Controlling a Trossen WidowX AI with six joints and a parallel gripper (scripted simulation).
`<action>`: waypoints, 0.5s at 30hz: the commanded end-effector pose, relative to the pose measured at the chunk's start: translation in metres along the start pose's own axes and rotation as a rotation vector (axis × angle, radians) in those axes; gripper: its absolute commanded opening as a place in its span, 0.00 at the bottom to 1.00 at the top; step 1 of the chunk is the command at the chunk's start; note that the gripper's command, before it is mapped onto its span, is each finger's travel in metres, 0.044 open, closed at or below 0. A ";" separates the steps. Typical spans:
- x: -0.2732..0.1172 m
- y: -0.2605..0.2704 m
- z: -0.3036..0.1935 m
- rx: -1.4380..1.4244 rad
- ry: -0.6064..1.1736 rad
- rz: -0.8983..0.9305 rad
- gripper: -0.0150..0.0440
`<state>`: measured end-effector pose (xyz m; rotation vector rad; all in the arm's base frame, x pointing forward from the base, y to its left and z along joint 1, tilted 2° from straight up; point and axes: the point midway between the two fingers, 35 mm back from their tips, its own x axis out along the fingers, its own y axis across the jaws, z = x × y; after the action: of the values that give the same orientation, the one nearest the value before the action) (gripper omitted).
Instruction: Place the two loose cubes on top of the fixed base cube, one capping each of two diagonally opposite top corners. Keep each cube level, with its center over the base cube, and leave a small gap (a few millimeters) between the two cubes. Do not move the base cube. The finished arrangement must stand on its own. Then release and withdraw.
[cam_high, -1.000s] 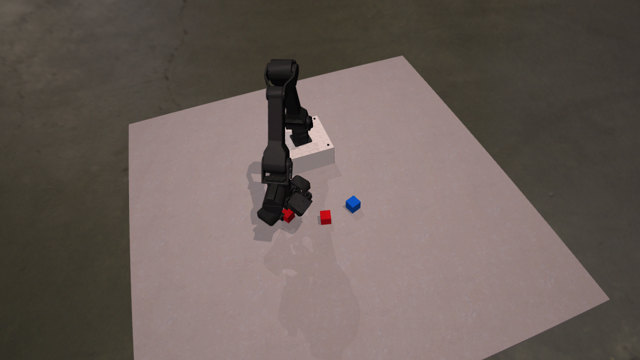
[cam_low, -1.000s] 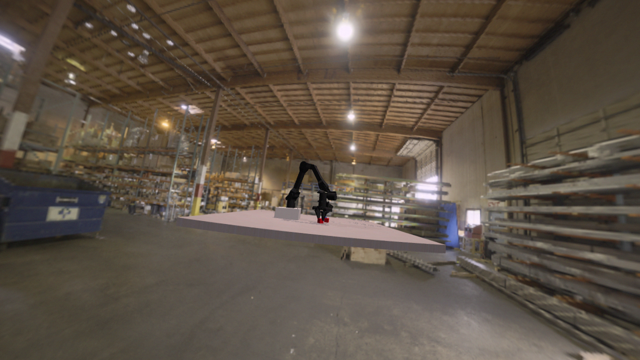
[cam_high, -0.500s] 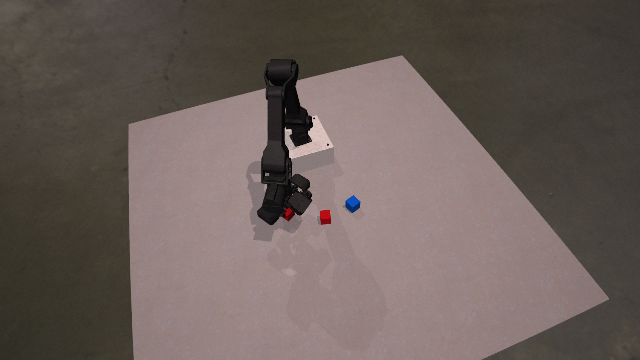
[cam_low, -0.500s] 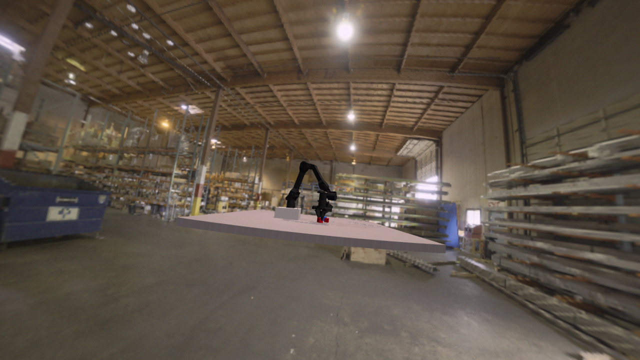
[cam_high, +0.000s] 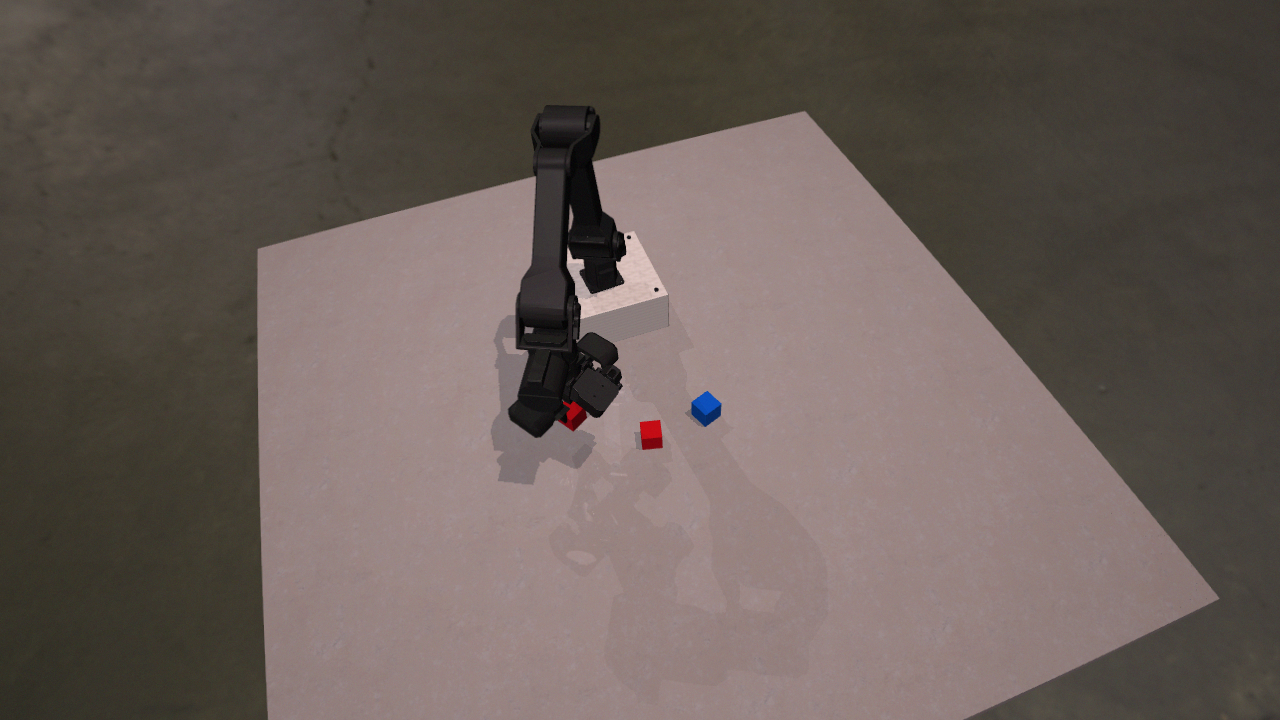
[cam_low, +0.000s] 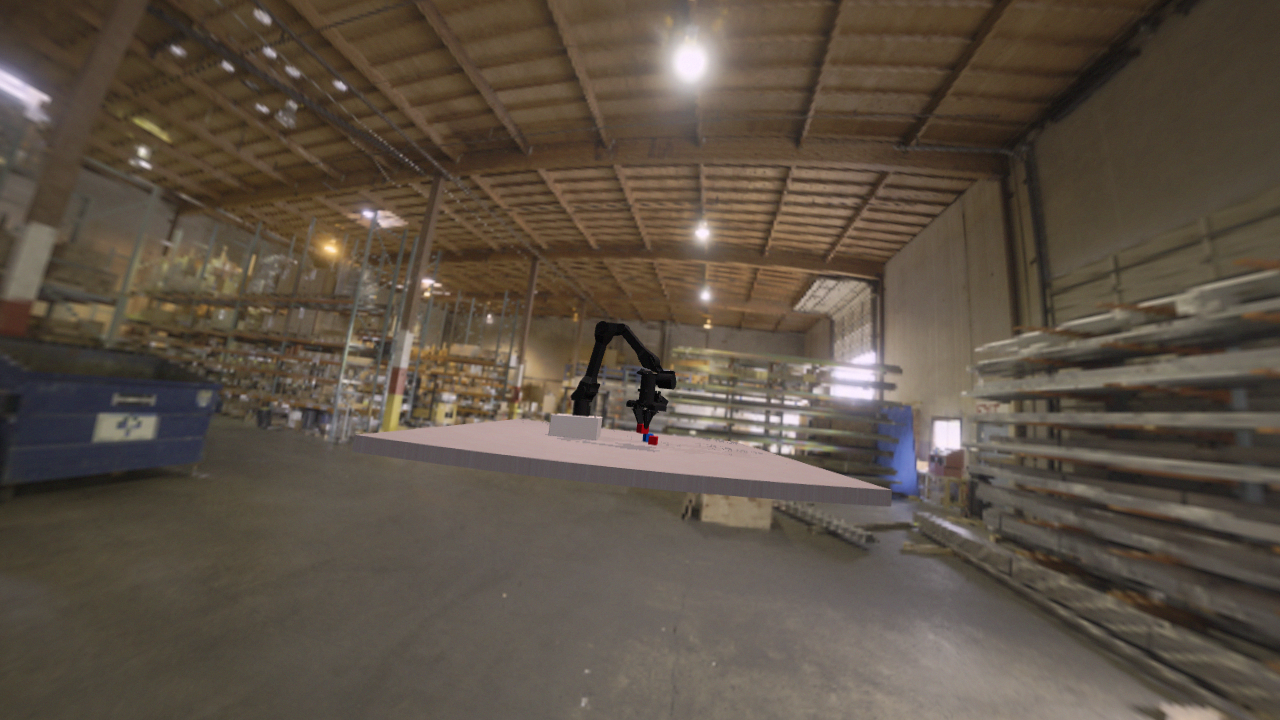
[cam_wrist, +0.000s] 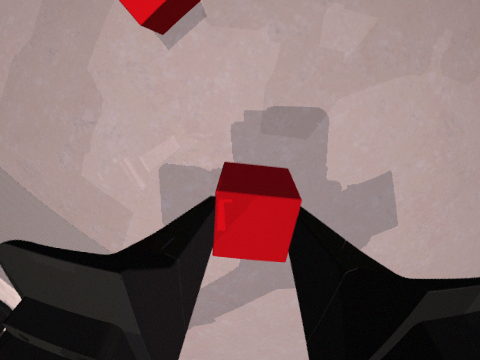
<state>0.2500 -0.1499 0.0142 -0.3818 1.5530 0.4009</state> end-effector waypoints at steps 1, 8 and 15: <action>-0.019 -0.002 0.001 -0.002 -0.005 -0.017 0.43; -0.042 0.000 -0.001 -0.002 -0.005 -0.016 0.43; -0.060 0.003 -0.002 -0.002 -0.005 -0.016 0.43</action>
<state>0.2477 -0.1481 0.0620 -0.3838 1.5517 0.4009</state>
